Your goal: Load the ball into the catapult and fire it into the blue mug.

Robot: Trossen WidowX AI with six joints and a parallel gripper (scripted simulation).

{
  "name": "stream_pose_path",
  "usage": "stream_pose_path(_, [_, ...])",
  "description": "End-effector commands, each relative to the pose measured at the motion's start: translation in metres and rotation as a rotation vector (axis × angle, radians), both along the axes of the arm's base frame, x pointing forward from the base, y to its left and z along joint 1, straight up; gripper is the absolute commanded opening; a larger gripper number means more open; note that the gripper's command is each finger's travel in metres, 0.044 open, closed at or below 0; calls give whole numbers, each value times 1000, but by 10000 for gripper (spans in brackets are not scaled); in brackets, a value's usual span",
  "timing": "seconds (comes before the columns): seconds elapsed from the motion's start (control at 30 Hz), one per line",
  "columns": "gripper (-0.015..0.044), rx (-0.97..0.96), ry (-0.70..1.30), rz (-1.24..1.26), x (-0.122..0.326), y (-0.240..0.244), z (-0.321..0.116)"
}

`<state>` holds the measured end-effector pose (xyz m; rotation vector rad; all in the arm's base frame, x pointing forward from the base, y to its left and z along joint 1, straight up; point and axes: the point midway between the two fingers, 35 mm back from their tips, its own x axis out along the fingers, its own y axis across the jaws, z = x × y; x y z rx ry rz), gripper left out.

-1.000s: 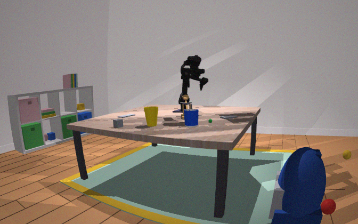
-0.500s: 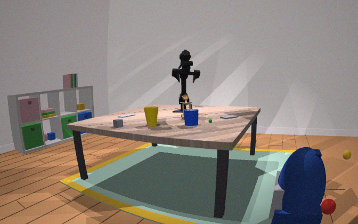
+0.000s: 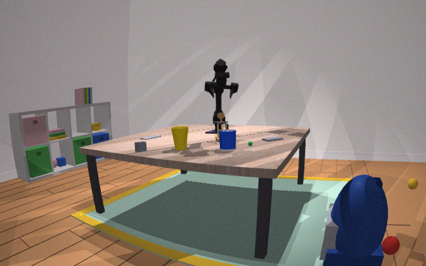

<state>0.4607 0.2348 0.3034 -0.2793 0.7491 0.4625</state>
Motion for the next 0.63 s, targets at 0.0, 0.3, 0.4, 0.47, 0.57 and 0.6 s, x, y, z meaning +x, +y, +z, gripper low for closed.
stream_pose_path(0.0, [440,8,1,-2,0,1,0])
stream_pose_path(0.3, [440,0,0,0,0,0,0])
stream_pose_path(0.4, [440,0,0,0,0,0,0])
stream_pose_path(0.47, [440,0,0,0,0,0,0])
stream_pose_path(0.57, [440,0,0,0,0,0,0])
stream_pose_path(0.6, [440,0,0,0,0,0,0])
